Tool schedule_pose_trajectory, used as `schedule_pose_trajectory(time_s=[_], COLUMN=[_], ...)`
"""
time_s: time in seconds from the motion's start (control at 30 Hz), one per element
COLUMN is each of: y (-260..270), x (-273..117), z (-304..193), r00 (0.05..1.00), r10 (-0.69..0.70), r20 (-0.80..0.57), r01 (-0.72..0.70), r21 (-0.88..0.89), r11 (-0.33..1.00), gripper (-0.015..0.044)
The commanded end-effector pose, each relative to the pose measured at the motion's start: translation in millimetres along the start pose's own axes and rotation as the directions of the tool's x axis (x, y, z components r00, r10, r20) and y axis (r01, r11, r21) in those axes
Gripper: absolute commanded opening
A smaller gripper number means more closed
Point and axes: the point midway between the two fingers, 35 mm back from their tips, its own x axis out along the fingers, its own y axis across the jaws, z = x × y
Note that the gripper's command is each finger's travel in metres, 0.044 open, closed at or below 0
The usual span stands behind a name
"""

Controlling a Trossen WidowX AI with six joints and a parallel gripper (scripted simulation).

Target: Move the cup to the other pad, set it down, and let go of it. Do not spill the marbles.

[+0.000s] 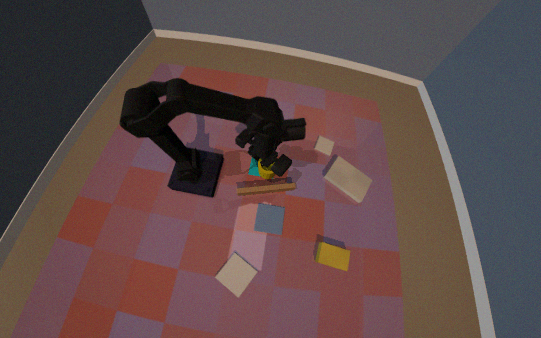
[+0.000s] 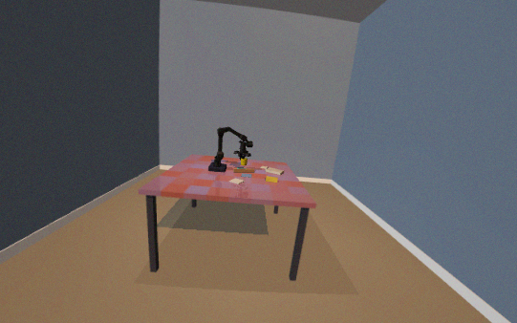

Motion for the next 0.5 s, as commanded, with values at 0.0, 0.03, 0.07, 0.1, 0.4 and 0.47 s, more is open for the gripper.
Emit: schedule_pose_trajectory(time_s=[0.0, 0.03, 0.07, 0.1, 0.4, 0.47], y=[5.8, 7.2, 8.7, 10.1, 23.0, 25.9], x=[0.2, 0.2, 0.2, 0.1, -0.1, -0.1], z=[4.0, 5.2, 6.5, 7.7, 18.5, 20.9], r00=[1.000, 1.000, 1.000, 1.000, 1.000, 1.000], r10=[0.001, 0.001, 0.001, 0.001, 0.003, 0.003], r20=[-0.005, -0.004, -0.004, -0.004, -0.003, -0.003], r01=[-0.001, -0.001, -0.001, -0.001, -0.003, -0.003], r21=[0.004, 0.004, 0.004, 0.004, 0.004, 0.004], r11=[1.000, 1.000, 1.000, 1.000, 1.000, 1.000], gripper=[0.0000, 0.0000, 0.0000, 0.0000, 0.0000, 0.0000])
